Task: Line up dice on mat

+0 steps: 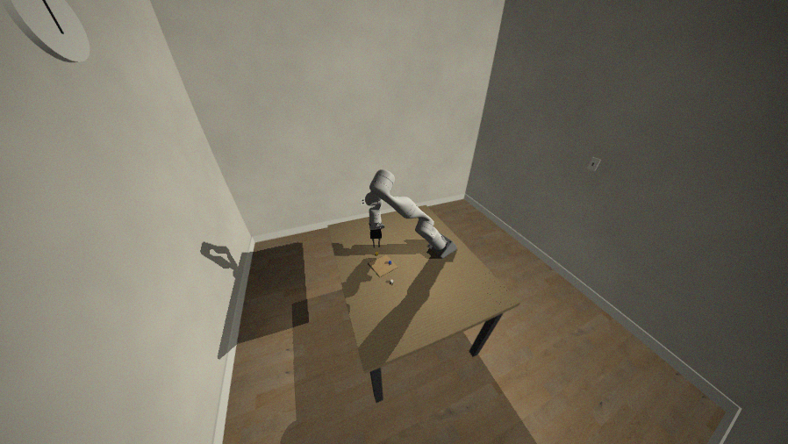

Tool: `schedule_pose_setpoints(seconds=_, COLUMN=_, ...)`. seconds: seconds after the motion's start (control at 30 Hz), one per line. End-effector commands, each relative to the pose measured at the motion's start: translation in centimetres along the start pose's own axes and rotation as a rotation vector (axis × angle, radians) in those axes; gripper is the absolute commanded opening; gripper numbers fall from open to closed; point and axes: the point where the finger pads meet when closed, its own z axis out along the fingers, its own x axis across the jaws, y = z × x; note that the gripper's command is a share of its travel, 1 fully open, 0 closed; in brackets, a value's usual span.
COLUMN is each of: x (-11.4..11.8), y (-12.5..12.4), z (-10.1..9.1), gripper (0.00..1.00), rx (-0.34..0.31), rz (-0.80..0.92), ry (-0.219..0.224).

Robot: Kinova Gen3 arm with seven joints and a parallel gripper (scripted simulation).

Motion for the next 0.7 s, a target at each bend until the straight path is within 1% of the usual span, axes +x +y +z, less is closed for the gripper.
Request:
schedule_pose_setpoints(seconds=0.0, x=0.03, y=0.03, z=-0.04, gripper=0.64, rx=-0.001, rz=0.000, ry=0.001)
schedule_pose_setpoints(seconds=0.4, x=0.03, y=0.03, z=0.04, gripper=0.64, rx=-0.001, rz=0.000, ry=0.001)
schedule_pose_setpoints(seconds=0.67, x=0.03, y=0.03, z=0.57, gripper=0.64, rx=-0.001, rz=0.000, ry=0.001)
